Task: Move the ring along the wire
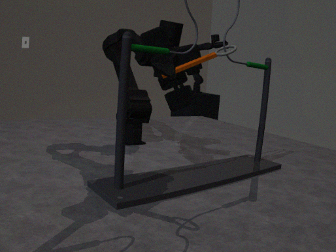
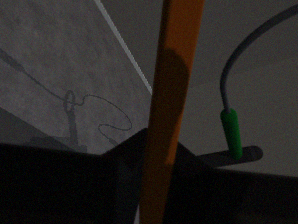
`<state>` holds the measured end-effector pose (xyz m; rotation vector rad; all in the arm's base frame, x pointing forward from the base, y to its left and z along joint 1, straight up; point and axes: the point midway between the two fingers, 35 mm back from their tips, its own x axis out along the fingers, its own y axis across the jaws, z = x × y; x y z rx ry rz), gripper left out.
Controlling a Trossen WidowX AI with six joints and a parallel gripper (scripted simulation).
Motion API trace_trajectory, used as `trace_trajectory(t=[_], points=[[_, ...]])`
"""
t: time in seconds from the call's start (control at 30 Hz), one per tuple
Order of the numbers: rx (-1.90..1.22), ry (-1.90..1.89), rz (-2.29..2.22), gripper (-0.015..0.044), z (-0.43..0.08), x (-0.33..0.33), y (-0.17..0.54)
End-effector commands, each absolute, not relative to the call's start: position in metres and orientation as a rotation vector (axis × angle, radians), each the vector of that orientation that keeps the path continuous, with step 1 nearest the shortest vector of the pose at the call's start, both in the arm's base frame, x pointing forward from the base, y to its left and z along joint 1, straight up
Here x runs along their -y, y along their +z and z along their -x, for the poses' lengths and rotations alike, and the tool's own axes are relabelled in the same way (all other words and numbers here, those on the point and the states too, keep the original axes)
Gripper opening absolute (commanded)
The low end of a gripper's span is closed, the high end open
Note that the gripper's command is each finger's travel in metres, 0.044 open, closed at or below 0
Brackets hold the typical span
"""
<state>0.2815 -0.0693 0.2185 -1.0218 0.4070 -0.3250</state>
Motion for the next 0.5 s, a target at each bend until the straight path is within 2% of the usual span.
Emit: trace_trajectory(t=[0.0, 0.47], points=[[-0.428, -0.302, 0.94, -0.015, -0.281, 0.063, 0.206], [-0.405, -0.177, 0.604, -0.015, -0.288, 0.027, 0.167]])
